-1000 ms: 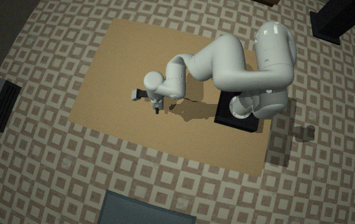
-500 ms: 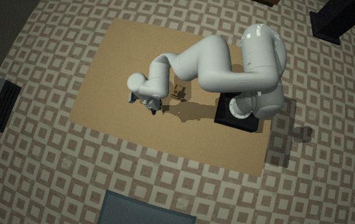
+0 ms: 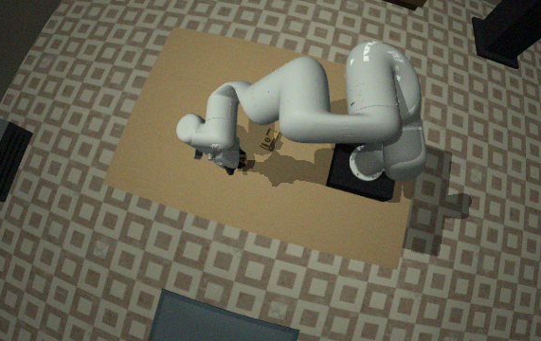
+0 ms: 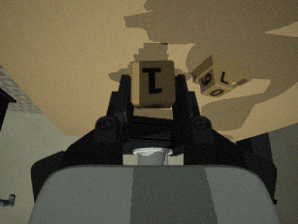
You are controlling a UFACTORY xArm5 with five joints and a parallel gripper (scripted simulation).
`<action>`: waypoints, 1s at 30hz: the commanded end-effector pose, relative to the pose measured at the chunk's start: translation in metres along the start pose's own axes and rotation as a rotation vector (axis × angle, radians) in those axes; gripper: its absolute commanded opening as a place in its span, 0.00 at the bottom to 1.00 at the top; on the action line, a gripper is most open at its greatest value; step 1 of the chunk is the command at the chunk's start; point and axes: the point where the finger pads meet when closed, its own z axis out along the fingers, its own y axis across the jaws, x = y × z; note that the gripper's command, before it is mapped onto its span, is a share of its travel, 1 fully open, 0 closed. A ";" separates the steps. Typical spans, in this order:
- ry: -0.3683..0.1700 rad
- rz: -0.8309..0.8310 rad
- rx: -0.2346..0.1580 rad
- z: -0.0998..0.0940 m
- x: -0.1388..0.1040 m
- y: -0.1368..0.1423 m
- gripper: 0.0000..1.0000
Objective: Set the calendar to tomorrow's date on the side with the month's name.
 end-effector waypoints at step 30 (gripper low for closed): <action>-0.238 0.000 0.000 -0.001 0.006 0.000 0.29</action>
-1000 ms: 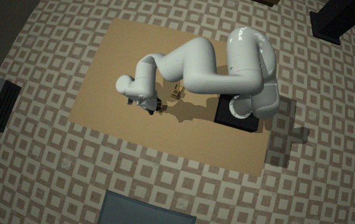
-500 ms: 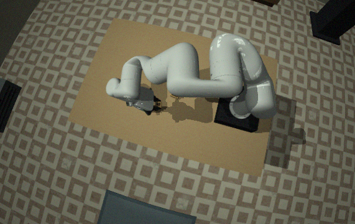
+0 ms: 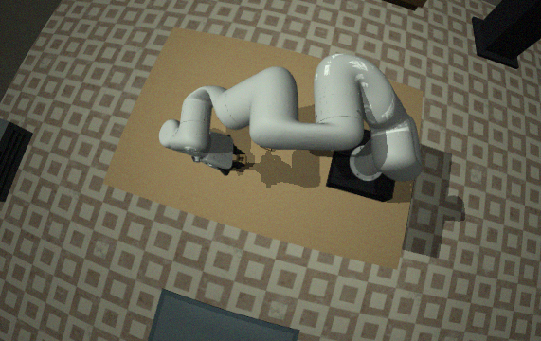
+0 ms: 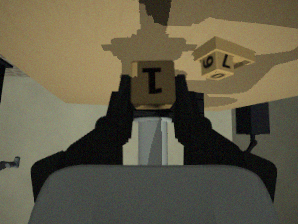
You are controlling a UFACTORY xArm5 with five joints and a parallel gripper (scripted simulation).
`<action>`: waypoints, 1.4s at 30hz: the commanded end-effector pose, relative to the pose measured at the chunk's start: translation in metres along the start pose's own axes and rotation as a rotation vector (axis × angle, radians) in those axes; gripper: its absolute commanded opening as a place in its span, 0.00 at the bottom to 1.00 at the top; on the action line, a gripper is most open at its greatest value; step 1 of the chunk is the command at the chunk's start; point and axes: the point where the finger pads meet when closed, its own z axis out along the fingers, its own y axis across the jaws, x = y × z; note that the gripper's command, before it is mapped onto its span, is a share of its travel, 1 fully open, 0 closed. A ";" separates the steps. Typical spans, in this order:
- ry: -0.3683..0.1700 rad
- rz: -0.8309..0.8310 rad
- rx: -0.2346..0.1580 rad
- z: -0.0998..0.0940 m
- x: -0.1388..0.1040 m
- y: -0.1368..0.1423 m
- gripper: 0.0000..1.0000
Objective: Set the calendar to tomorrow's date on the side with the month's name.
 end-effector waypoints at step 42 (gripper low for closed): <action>0.004 0.000 0.000 0.037 0.027 0.000 0.29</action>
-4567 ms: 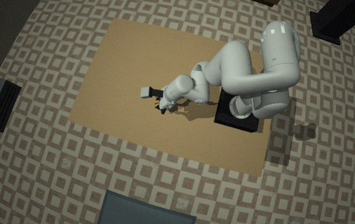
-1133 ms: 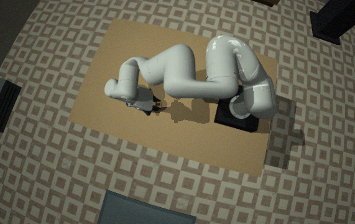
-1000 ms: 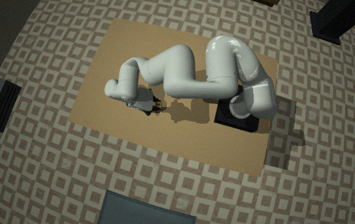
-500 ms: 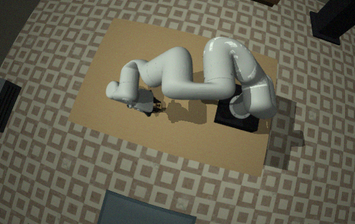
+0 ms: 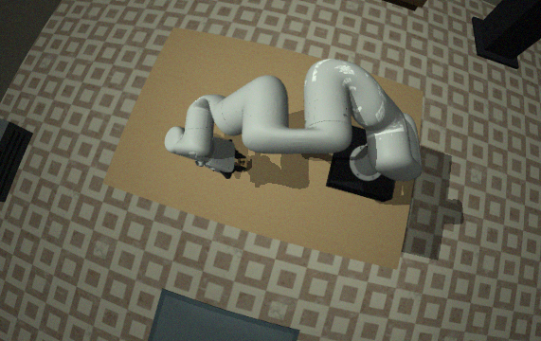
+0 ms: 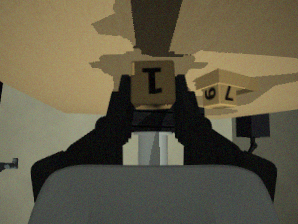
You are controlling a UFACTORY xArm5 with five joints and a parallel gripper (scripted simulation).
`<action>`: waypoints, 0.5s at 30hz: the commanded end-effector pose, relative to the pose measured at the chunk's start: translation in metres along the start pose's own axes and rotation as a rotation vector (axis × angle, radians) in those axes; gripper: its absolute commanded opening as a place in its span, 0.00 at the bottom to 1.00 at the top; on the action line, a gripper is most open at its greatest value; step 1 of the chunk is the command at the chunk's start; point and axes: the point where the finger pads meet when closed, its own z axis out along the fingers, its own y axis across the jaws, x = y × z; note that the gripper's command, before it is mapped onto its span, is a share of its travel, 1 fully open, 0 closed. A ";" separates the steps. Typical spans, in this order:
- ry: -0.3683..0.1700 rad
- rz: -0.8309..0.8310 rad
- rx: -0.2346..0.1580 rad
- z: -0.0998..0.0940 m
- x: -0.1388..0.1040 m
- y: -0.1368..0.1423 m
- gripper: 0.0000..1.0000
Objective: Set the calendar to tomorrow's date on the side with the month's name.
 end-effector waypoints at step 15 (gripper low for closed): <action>0.005 0.002 0.001 0.013 0.011 0.001 0.29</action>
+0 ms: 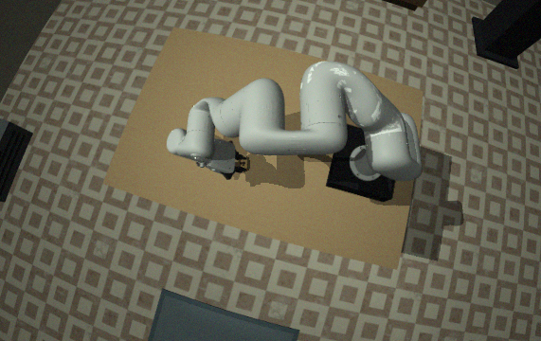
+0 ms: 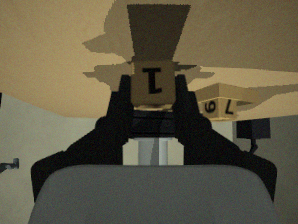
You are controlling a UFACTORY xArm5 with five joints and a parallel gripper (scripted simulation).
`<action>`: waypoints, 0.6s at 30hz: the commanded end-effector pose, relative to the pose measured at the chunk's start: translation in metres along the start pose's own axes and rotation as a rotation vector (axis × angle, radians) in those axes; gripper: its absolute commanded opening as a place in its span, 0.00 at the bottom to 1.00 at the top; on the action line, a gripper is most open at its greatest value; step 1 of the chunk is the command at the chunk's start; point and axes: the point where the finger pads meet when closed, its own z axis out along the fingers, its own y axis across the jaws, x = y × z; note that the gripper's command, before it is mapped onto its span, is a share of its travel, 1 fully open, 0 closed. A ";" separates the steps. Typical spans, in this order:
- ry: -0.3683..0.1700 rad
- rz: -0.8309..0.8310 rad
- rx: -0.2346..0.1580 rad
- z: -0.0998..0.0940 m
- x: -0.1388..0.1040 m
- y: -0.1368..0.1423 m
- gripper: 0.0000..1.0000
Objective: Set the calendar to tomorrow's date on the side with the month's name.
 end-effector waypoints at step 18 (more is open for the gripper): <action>0.004 0.001 0.000 0.001 0.003 0.000 0.29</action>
